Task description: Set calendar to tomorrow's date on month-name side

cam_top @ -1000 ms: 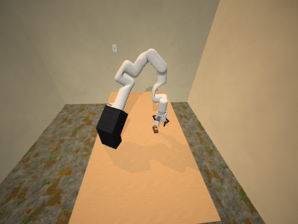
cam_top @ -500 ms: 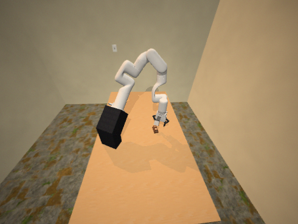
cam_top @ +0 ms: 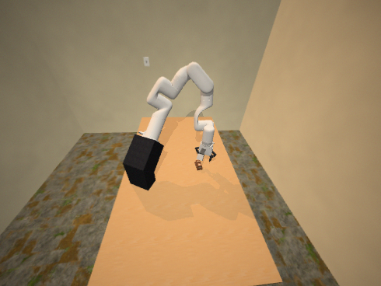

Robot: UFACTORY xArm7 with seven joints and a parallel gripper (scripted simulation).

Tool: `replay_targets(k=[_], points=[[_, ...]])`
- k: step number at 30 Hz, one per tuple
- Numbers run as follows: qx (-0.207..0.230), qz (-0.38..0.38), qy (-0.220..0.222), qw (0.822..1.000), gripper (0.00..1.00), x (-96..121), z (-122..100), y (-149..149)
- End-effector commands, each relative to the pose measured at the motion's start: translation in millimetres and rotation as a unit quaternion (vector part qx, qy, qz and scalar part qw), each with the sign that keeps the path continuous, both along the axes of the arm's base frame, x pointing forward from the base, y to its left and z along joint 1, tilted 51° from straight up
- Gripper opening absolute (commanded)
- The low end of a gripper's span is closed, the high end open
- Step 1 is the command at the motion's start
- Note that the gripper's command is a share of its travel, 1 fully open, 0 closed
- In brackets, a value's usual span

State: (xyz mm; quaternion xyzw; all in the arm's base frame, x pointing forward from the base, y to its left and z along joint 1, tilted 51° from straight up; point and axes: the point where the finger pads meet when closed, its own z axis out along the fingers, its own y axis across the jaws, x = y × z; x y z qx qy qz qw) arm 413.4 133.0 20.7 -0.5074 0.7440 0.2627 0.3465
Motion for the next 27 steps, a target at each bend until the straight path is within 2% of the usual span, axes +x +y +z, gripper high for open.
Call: replay_targets(k=[1, 15, 17, 20, 23, 27], points=[[-0.001, -0.001, 0.0, 1.0, 1.0, 0.8, 0.0, -1.4], [0.0, -0.002, 0.0, 1.0, 1.0, 0.8, 0.0, -1.3], [0.004, -0.014, 0.015, 1.0, 1.0, 0.6, 0.3, -0.9], [0.022, -0.057, 0.066, 0.996, 1.0, 0.3, 1.5, 0.7], [0.032, -0.083, 0.096, 0.991, 1.0, 0.1, 3.4, 2.8], [0.032, -0.083, 0.096, 0.991, 1.0, -1.1, 9.4, 10.2]])
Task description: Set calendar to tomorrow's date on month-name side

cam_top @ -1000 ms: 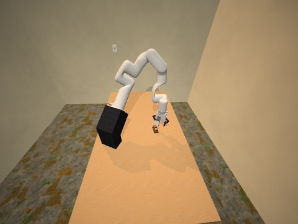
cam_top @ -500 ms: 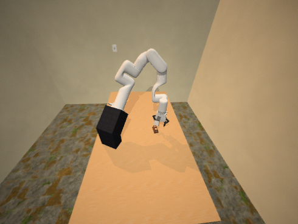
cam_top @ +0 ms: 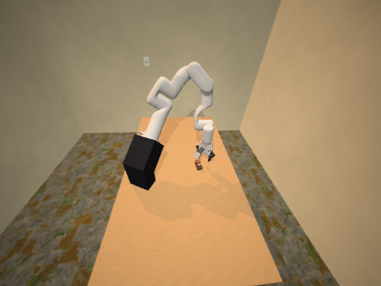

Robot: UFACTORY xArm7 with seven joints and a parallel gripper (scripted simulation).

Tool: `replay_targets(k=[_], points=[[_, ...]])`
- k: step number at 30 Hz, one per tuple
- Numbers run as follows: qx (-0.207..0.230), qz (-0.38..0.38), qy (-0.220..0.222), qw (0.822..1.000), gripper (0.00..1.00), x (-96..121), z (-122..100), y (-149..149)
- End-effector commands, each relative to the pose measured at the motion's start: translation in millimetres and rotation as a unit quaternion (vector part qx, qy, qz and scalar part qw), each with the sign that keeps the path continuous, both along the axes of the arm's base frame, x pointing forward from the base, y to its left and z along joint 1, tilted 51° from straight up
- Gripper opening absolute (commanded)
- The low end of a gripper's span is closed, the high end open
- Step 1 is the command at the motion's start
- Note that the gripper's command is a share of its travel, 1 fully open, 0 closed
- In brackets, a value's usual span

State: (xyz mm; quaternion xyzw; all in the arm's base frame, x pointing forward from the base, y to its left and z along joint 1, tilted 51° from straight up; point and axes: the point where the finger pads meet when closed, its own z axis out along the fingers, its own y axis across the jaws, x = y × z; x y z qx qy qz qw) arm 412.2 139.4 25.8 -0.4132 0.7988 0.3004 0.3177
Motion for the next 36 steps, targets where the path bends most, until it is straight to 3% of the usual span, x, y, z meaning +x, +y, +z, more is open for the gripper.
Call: replay_targets(k=[1, 4, 9, 18, 25, 34, 36], points=[[0.001, -0.005, 0.012, 1.0, 1.0, 0.0, 4.6, 4.2], [0.005, -0.015, 0.024, 1.0, 1.0, -0.1, 4.9, 4.5], [0.03, -0.077, 0.098, 0.992, 1.0, -0.5, 6.7, 6.8], [0.035, -0.089, 0.112, 0.989, 1.0, -2.0, 14.4, 16.3], [0.065, -0.162, 0.199, 0.964, 1.0, -2.4, 16.7, 19.0], [0.07, -0.173, 0.213, 0.959, 1.0, -4.0, 24.3, 28.5], [0.078, -0.191, 0.235, 0.95, 1.0, -4.1, 24.9, 29.2]])
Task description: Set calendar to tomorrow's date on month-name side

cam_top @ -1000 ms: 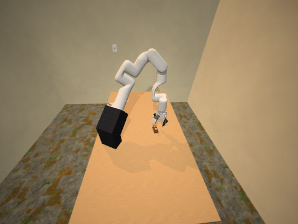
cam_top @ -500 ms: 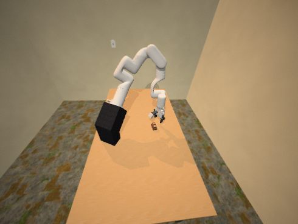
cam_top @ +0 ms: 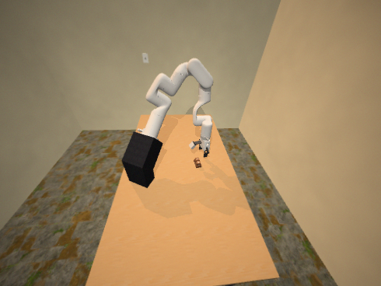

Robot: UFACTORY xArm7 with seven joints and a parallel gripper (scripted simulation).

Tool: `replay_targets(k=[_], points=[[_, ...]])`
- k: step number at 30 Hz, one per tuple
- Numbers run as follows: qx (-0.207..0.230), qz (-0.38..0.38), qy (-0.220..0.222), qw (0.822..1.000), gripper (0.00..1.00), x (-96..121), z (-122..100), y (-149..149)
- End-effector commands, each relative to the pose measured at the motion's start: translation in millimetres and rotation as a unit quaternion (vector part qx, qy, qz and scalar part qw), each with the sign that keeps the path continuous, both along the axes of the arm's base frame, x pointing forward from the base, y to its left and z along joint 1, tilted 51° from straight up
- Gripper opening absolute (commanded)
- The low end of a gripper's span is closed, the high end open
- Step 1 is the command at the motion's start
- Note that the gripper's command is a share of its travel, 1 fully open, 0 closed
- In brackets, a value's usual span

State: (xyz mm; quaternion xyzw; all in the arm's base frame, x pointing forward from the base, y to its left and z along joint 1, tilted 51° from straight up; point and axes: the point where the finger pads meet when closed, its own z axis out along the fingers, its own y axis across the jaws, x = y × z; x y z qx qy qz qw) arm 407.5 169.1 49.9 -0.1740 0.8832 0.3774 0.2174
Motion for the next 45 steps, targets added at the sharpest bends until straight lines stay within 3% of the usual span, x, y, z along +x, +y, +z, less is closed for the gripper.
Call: replay_targets(k=[1, 4, 15, 19, 26, 30, 32, 35, 45], points=[[0.012, -0.033, 0.041, 0.999, 1.0, 0.5, 1.1, -0.1], [0.027, -0.07, 0.085, 0.994, 1.0, 0.3, 2.3, 1.3], [0.04, -0.101, 0.122, 0.987, 1.0, -1.4, 10.5, 11.5], [0.06, -0.15, 0.18, 0.97, 1.0, -1.6, 12.0, 13.3], [0.064, -0.161, 0.193, 0.966, 1.0, -3.2, 19.7, 22.7], [0.08, -0.199, 0.238, 0.947, 1.0, -3.4, 20.9, 24.2], [0.08, -0.199, 0.238, 0.947, 1.0, -3.4, 20.9, 24.2], [0.092, -0.23, 0.275, 0.929, 1.0, -3.6, 21.9, 25.4], [0.093, -0.232, 0.277, 0.928, 1.0, -3.8, 26.0, 38.3]])
